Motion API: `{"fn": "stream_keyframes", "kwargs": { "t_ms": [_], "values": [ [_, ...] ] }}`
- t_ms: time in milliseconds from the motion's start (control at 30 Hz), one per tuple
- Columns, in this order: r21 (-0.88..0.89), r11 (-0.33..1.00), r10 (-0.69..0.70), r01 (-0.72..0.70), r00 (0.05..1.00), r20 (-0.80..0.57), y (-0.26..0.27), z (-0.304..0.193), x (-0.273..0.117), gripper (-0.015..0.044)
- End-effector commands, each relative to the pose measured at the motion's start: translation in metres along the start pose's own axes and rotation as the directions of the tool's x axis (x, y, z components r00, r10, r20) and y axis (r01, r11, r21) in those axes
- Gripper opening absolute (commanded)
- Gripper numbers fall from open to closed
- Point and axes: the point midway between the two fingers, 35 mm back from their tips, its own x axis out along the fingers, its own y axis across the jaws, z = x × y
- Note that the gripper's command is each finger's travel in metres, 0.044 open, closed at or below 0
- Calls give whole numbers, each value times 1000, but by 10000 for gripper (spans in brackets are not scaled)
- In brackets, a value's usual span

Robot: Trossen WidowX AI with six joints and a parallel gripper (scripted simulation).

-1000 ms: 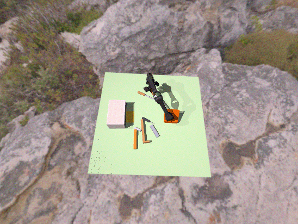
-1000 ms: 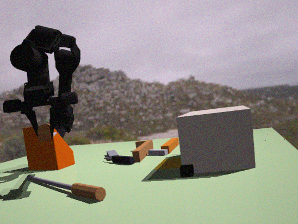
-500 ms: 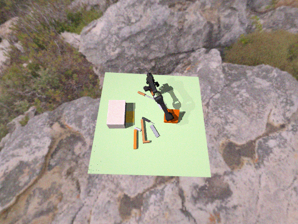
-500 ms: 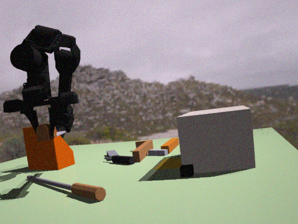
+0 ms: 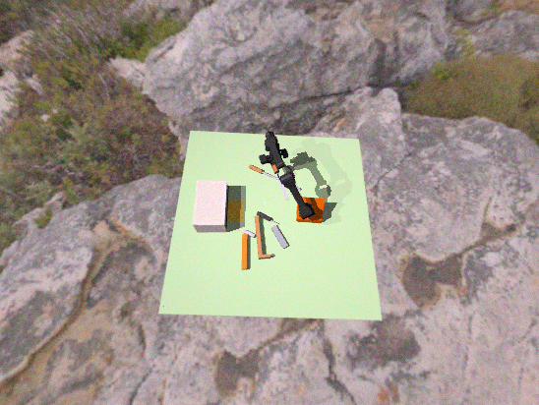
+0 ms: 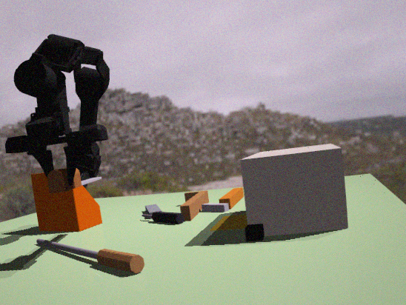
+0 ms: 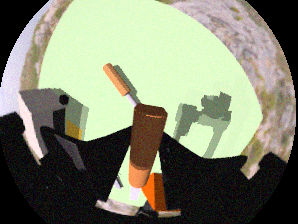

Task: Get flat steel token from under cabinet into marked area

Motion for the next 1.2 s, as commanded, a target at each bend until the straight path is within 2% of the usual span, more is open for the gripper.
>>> {"fn": "stream_keyframes", "kwargs": {
  "t_ms": [0,1167],
  "values": [
    [41,999,-5,5,1000,-3,0,-1,-1,0],
    [313,950,-6,6,1000,-3,0,0,-1,0]
  ]
}}
